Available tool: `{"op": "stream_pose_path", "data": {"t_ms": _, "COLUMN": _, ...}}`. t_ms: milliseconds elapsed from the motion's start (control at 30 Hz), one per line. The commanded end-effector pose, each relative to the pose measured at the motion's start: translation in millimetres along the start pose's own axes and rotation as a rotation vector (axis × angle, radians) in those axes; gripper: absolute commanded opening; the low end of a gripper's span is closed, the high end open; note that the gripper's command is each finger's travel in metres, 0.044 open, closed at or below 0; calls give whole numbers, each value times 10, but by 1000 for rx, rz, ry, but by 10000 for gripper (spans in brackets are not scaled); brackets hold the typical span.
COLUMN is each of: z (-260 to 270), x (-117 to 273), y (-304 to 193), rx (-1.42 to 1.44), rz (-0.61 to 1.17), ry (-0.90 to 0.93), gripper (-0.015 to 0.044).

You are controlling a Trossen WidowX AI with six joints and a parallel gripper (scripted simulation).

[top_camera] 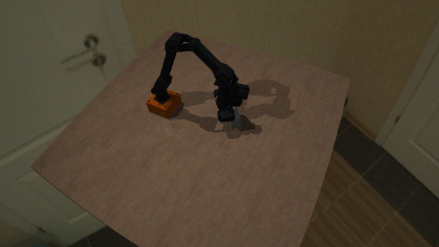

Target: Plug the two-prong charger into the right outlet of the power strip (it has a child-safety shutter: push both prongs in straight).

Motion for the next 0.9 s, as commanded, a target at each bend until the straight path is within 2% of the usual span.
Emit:
{"op": "stream_pose_path", "data": {"t_ms": 0, "z": -9, "x": 18, "y": 54, "rx": 3, "rz": -25, "ry": -8, "gripper": 0}}
{"op": "stream_pose_path", "data": {"t_ms": 533, "z": 0, "x": -4, "y": 0, "rx": 0, "rz": 1, "ry": 1, "gripper": 0}}
{"op": "stream_pose_path", "data": {"t_ms": 867, "z": 0, "x": -4, "y": 0, "rx": 0, "rz": 1, "ry": 1, "gripper": 263}}
Point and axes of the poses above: the point midway between the two fingers, 35 mm back from their tips, its own x axis back along the fingers, its own z axis across the jaws, y = z × x, the point moved 9 cm from there along x, back along the fingers, and after that the axes turned 10 degrees about x, right-handed, at the moved point
